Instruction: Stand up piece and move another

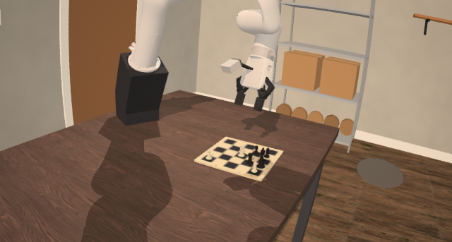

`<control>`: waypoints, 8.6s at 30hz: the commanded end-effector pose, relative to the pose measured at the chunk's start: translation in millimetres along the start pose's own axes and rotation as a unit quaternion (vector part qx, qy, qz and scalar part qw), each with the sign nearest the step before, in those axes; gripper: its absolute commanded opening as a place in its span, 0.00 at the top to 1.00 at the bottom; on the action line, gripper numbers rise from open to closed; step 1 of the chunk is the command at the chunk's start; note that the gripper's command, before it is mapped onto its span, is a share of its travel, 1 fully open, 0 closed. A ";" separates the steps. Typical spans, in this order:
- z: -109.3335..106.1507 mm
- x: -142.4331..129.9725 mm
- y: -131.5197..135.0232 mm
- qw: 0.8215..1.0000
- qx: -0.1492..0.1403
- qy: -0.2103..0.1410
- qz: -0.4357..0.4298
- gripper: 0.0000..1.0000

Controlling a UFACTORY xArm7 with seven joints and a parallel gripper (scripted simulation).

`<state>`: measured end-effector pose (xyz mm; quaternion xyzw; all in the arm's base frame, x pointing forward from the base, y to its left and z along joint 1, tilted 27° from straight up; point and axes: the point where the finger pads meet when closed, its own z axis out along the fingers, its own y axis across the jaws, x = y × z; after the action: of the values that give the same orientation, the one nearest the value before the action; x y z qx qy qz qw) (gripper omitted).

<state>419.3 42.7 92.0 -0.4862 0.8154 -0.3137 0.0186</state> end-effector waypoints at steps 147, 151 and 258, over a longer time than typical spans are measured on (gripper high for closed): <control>54.6 14.6 -24.6 0.047 0.163 -0.056 -0.984 0.63; 54.8 14.6 -24.6 0.047 0.163 -0.056 -0.984 0.63; 104.9 -3.5 -19.0 0.048 0.163 -0.055 -0.984 0.63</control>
<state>470.0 -13.0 15.8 -0.8399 -0.4917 -0.1387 -0.1832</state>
